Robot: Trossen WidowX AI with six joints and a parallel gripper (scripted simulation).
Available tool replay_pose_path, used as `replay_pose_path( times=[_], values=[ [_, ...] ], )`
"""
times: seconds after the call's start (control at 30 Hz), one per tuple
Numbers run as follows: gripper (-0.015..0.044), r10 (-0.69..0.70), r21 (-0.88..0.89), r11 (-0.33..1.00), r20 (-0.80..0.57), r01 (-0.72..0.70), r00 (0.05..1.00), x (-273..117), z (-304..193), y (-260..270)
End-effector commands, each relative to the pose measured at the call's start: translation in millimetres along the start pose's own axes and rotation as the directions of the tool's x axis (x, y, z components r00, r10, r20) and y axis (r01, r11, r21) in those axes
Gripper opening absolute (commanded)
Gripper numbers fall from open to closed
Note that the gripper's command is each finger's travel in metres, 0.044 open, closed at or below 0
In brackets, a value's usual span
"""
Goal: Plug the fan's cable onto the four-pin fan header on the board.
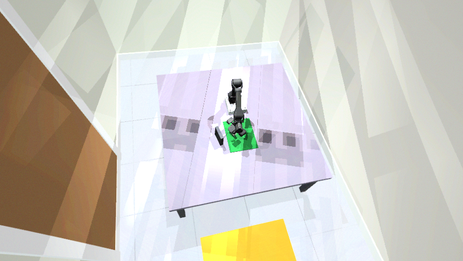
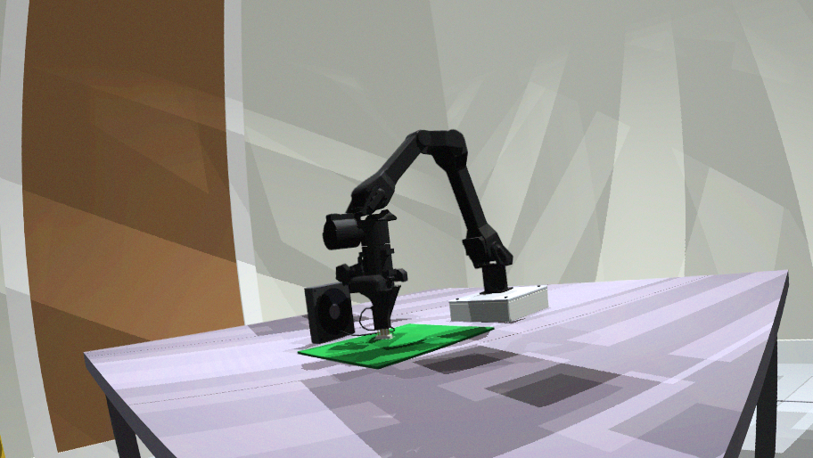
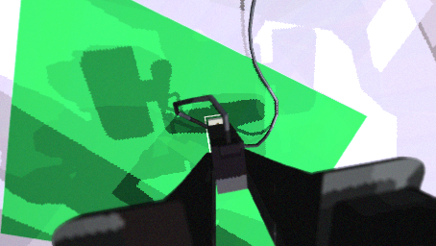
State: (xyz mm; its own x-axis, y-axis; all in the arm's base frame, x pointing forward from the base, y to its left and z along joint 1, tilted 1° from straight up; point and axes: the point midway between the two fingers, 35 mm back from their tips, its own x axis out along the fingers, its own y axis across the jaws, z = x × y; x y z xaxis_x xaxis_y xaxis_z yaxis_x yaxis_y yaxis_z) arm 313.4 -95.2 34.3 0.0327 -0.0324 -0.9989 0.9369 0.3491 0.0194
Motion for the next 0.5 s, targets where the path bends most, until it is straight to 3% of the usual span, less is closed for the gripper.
replay_pose_path(
  times=[0.0,0.47],
  values=[
    [0.0,0.002,0.003,1.0,-0.004,-0.002,1.0,1.0,-0.6,0.3],
    [0.0,0.002,0.002,1.0,-0.004,-0.002,1.0,9.4,-0.6,0.3]
  ],
)
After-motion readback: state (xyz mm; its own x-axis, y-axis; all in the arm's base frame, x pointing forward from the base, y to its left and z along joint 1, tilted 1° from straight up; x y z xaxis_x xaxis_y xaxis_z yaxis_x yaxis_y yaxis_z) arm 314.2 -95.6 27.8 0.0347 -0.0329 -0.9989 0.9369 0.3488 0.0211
